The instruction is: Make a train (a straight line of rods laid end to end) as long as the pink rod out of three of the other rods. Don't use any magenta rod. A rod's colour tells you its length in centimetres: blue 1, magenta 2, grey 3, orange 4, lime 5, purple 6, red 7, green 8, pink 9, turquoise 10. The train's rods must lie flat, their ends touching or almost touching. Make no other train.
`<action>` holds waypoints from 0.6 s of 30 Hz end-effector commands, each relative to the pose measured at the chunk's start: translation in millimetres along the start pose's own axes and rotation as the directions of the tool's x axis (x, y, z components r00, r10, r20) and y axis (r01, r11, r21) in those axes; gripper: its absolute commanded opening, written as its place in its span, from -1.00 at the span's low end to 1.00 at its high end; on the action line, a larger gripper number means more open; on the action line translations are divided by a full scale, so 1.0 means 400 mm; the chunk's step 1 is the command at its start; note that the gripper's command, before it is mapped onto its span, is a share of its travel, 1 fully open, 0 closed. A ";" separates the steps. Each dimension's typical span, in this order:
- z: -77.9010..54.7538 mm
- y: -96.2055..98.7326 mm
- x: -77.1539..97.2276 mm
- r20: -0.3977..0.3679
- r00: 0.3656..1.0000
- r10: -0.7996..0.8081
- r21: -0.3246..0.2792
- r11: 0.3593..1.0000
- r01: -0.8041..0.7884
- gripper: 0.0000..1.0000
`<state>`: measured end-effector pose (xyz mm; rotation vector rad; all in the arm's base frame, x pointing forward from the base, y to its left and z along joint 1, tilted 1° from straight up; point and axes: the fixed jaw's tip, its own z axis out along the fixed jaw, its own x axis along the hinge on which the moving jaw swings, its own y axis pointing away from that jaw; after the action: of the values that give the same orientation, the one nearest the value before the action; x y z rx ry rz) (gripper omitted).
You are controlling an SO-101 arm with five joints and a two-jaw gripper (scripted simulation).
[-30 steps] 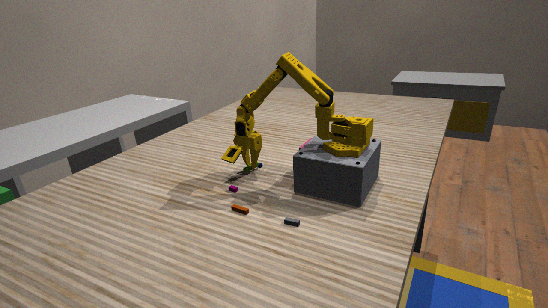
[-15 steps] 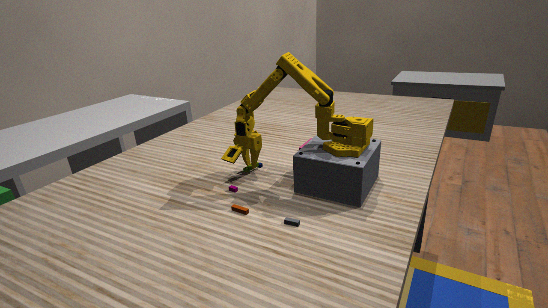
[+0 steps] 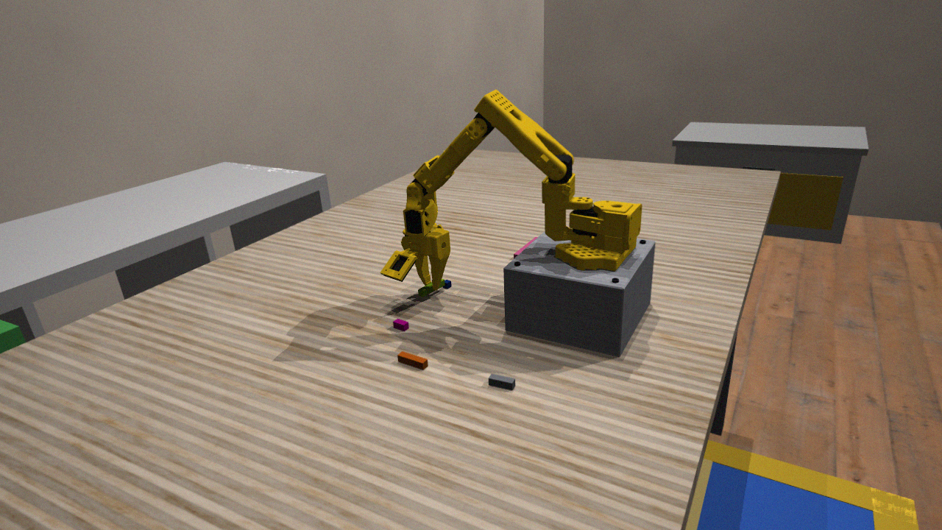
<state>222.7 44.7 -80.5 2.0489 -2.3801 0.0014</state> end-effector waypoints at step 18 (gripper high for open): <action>0.018 -0.005 -0.003 0.004 1.000 -0.010 0.009 1.000 0.010 -1.00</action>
<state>221.8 44.6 -86.0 2.0465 -2.3773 -0.0019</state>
